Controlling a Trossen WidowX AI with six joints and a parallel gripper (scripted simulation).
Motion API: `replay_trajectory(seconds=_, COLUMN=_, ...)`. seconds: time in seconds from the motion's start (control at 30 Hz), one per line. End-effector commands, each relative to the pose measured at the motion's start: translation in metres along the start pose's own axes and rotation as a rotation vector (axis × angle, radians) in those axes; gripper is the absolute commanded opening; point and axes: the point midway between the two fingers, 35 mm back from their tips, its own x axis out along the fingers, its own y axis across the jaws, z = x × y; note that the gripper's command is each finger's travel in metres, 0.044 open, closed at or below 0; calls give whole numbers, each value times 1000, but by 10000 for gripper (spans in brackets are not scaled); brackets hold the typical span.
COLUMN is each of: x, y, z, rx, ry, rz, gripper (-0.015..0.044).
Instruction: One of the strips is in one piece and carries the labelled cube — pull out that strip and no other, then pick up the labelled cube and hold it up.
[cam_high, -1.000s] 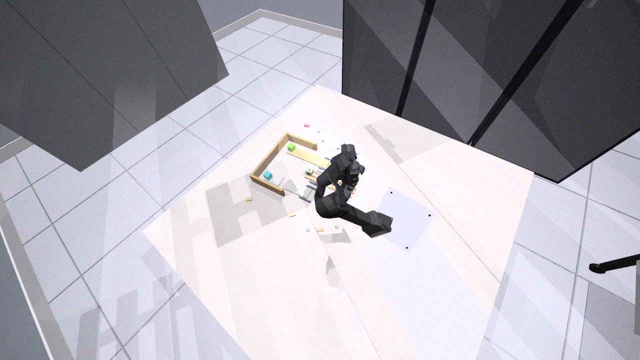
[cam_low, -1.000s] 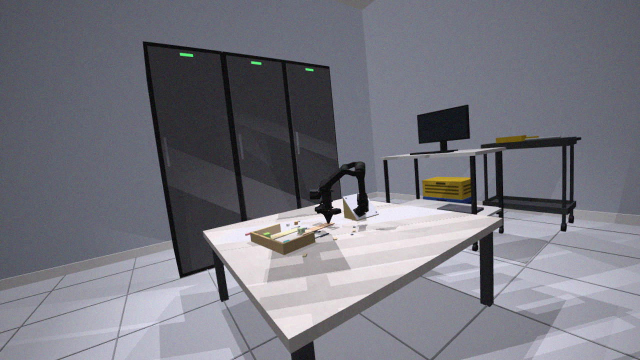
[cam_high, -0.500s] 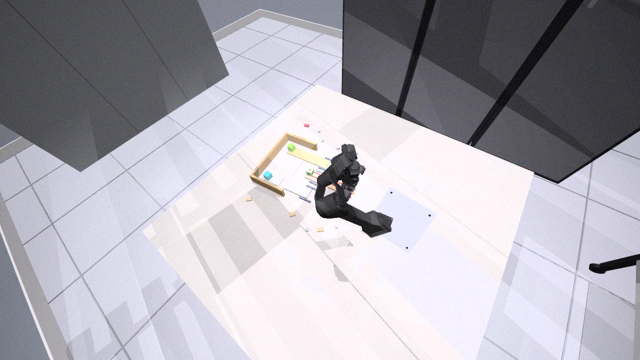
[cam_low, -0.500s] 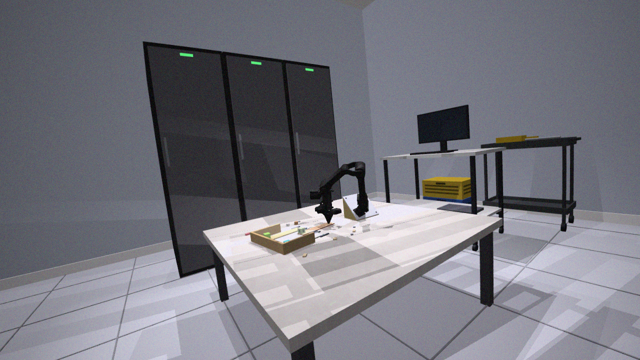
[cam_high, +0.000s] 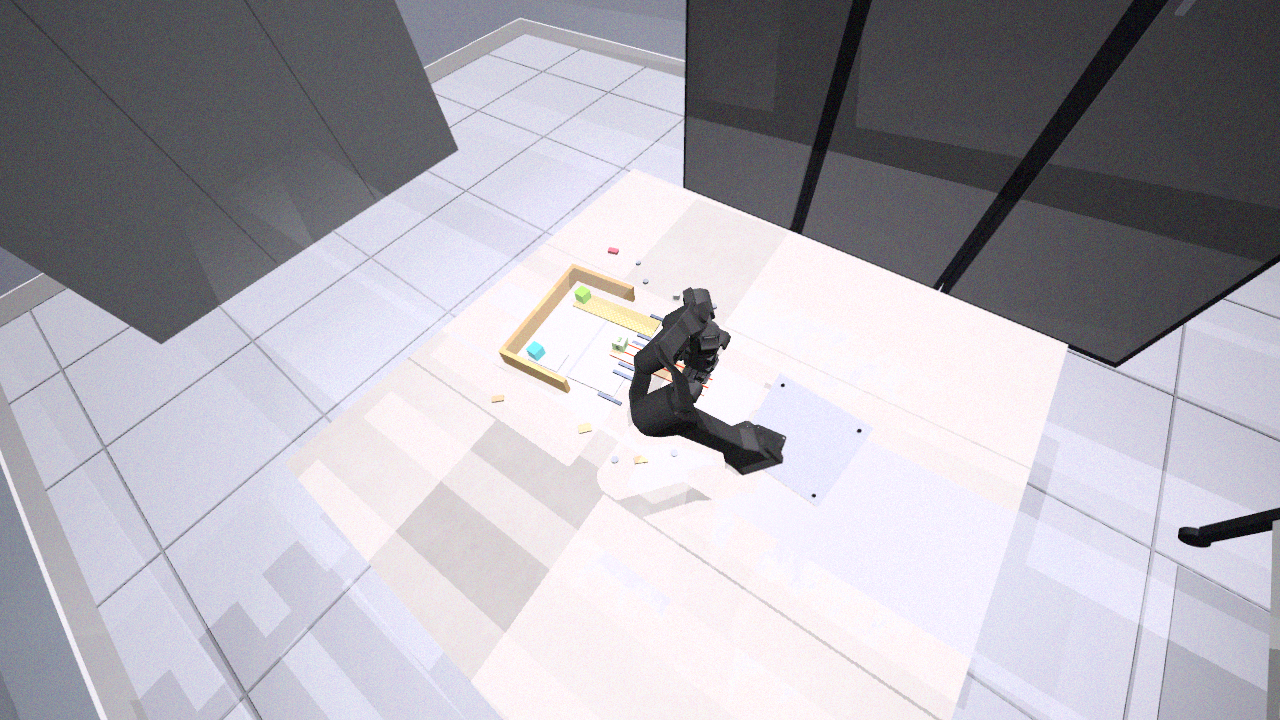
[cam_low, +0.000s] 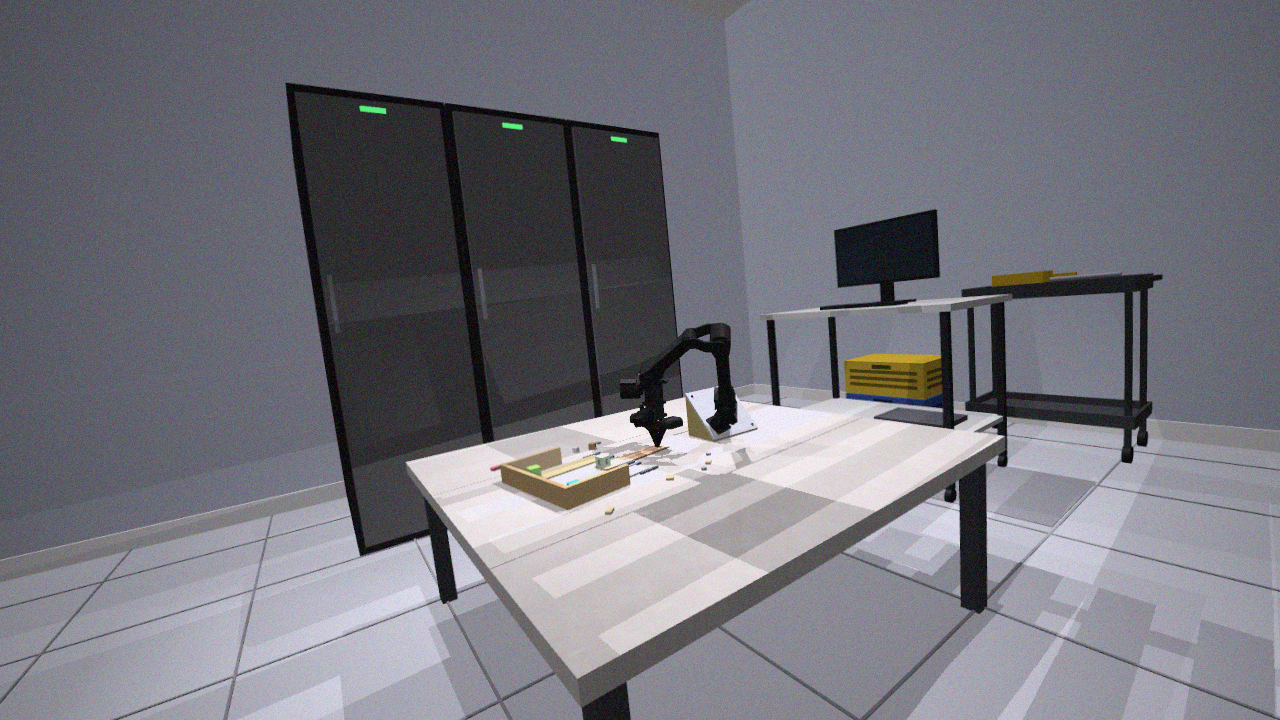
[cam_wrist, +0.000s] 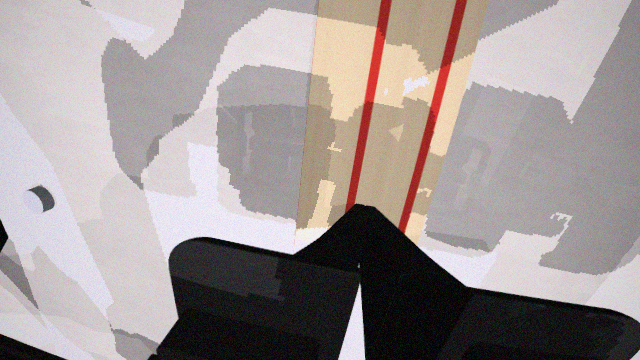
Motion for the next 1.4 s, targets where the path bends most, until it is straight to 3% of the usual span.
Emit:
replay_trajectory(seconds=0.0, x=4, y=3, z=-8, rx=8, ry=25, rz=6, gripper=0)
replay_trajectory(seconds=0.1, x=-2, y=0, z=0, rx=1, ry=1, rz=0, gripper=0)
replay_trajectory(seconds=0.23, x=-40, y=-1, z=2, rx=8, ry=24, rz=4, gripper=0)
replay_trajectory(seconds=0.43, x=-42, y=0, z=2, rx=8, ry=26, rz=4, gripper=0)
replay_trajectory(seconds=0.57, x=-39, y=1, z=23, rx=-106, ry=25, rz=6, gripper=105)
replay_trajectory(seconds=1.0, x=-43, y=0, z=62, rx=-107, ry=23, rz=6, gripper=440)
replay_trajectory(seconds=1.37, x=-47, y=0, z=95, rx=-108, ry=22, rz=6, gripper=440)
